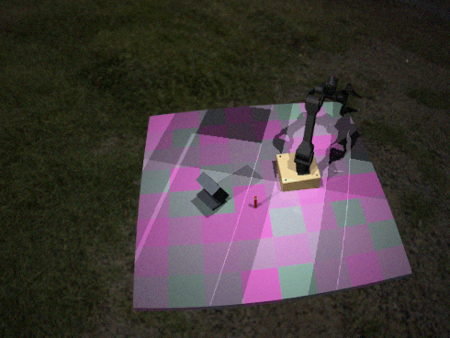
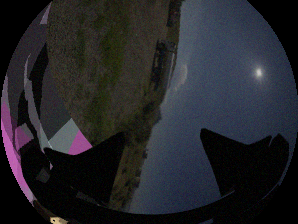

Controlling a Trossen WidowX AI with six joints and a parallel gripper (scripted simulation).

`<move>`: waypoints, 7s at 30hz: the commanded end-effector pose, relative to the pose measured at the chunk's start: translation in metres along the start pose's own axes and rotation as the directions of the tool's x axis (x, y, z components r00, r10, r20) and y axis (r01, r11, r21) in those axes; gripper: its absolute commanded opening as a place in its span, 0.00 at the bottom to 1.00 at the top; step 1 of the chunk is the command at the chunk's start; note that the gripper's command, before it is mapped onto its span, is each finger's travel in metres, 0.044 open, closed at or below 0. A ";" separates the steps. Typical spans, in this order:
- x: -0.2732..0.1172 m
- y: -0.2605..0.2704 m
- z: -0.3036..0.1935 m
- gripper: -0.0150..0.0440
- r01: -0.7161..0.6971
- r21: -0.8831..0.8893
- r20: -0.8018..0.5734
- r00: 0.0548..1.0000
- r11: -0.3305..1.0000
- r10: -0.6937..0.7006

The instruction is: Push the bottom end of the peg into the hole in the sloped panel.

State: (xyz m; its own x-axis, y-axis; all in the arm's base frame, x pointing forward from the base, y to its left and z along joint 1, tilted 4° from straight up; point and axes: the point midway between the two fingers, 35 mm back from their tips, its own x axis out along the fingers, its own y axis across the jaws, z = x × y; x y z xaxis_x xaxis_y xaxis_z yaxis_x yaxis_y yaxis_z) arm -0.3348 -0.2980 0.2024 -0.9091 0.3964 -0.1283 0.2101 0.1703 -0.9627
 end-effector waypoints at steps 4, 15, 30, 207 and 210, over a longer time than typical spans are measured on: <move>-0.007 0.003 0.005 1.00 -0.016 -0.003 0.038 0.999 1.000 0.017; -0.048 0.017 0.025 1.00 -0.076 0.005 0.205 0.976 0.997 0.073; -0.127 0.036 0.043 1.00 -0.124 -0.001 0.417 0.902 0.992 0.113; -0.405 0.315 -0.557 1.00 0.438 -0.856 0.260 -0.096 0.276 0.961; -0.394 0.316 -0.566 1.00 0.456 -0.854 0.246 -0.075 0.253 0.966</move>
State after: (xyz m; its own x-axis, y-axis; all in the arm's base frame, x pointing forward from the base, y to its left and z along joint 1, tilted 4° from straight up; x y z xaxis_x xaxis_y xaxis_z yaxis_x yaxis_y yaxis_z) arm 0.2995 0.1005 0.0840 0.1960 -0.1076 -0.9747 -0.0418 0.9921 -0.1180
